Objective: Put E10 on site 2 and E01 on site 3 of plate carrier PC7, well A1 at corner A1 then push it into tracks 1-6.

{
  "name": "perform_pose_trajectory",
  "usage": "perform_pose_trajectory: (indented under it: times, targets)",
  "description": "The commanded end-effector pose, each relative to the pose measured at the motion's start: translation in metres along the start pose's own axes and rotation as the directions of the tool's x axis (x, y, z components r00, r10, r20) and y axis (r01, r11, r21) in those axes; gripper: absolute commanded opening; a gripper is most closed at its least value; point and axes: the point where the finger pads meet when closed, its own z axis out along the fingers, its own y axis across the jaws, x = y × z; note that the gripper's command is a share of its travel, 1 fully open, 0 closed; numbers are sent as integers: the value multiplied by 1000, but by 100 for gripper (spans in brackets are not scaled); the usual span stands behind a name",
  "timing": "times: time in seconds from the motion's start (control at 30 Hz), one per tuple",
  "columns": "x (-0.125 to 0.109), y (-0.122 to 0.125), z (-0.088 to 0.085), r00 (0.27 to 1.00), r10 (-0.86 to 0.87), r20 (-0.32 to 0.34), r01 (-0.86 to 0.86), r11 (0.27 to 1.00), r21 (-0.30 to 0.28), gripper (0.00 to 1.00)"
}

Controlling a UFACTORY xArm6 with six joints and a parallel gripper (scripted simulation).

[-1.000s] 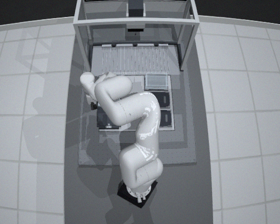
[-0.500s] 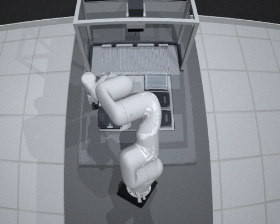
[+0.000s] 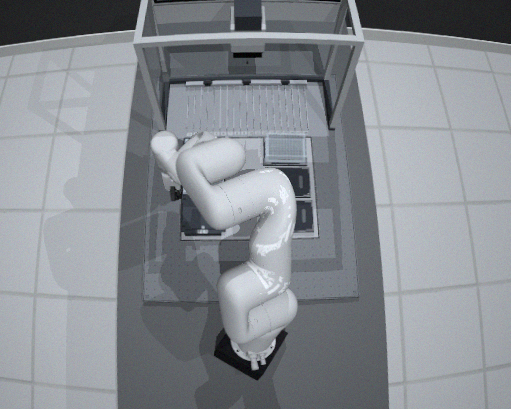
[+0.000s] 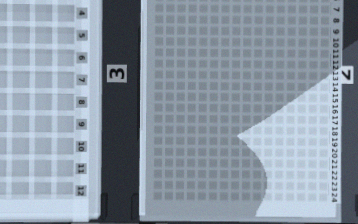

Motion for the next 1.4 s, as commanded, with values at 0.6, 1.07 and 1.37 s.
perform_pose_trajectory:
  times: [0.6,1.07,1.37]
  targets:
    - [6,-1,-1,1000,0,2,0,1000,3,100]
    - [4,-1,-1,1000,0,2,0,1000,3,100]
    - [-2,-1,-1,1000,0,2,0,1000,3,100]
